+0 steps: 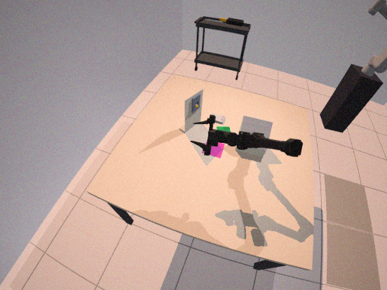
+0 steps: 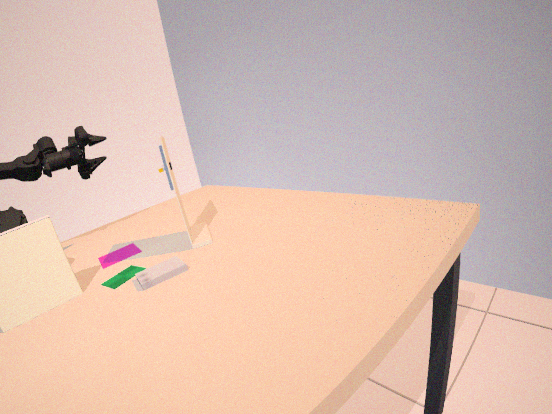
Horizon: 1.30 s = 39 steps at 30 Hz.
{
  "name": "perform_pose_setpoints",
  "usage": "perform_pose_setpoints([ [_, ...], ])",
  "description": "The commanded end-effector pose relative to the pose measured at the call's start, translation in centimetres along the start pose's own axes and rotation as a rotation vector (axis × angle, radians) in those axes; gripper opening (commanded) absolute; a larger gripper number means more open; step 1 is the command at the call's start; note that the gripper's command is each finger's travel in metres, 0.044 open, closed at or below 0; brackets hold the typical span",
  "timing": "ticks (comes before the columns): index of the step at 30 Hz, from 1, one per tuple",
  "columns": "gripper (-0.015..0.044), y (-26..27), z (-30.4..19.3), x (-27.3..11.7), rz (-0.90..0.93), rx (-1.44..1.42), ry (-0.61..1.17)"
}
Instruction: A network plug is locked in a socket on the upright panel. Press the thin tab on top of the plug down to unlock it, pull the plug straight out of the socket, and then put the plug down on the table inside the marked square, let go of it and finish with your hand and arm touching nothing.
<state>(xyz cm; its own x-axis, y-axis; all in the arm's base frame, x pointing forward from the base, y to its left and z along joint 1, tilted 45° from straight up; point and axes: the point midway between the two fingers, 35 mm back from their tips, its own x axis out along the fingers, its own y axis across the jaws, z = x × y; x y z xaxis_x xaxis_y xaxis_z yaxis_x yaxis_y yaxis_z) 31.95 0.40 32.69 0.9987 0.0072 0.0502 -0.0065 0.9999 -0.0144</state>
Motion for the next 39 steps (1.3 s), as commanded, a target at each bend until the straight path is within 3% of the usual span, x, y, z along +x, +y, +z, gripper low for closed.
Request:
perform_pose_setpoints([
  [1,0.0374,-0.1,-0.2,0.0,-0.003,-0.004,0.003],
  [10,0.0156,-2.9,-8.5,0.9,-0.147,-0.205,0.195],
  [19,0.0156,-5.9,-17.0,-0.8,-0.260,-0.440,0.433],
  [28,0.0156,-8.5,-24.4,-5.0,-0.321,-0.684,0.698],
  [39,0.0156,-9.0,-25.5,-5.5,-0.326,-0.724,0.743],
])
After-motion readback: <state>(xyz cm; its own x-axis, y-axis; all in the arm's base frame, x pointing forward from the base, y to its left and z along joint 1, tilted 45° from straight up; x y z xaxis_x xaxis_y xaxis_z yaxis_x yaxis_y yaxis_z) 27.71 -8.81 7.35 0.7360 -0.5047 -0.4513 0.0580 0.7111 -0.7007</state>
